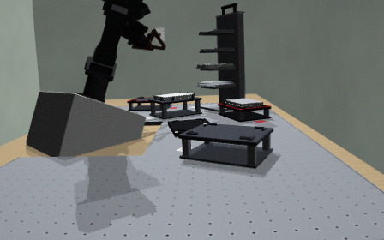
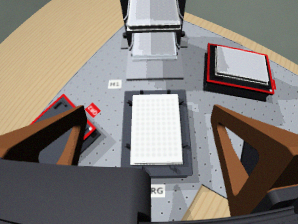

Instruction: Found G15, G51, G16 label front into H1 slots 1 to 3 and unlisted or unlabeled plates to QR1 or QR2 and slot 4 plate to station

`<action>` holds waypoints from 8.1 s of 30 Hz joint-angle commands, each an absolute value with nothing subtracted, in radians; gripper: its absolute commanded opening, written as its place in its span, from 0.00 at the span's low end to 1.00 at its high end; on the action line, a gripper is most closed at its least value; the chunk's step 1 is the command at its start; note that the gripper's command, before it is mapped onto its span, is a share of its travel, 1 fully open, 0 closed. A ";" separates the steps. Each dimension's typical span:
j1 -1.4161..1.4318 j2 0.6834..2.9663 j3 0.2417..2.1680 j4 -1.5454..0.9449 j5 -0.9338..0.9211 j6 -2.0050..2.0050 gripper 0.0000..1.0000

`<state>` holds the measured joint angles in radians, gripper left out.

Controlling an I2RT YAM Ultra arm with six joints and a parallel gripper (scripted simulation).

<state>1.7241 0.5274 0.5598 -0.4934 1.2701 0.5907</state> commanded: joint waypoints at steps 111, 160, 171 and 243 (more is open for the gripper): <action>1.311 1.829 2.238 -1.569 0.253 -0.621 1.00; 1.249 1.768 1.840 -1.291 0.217 -0.728 1.00; 1.249 1.768 1.840 -1.291 0.217 -0.728 1.00; 1.219 1.793 1.683 -1.103 0.207 -0.757 1.00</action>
<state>1.2175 1.8015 1.6798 -1.1061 0.2092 -0.7563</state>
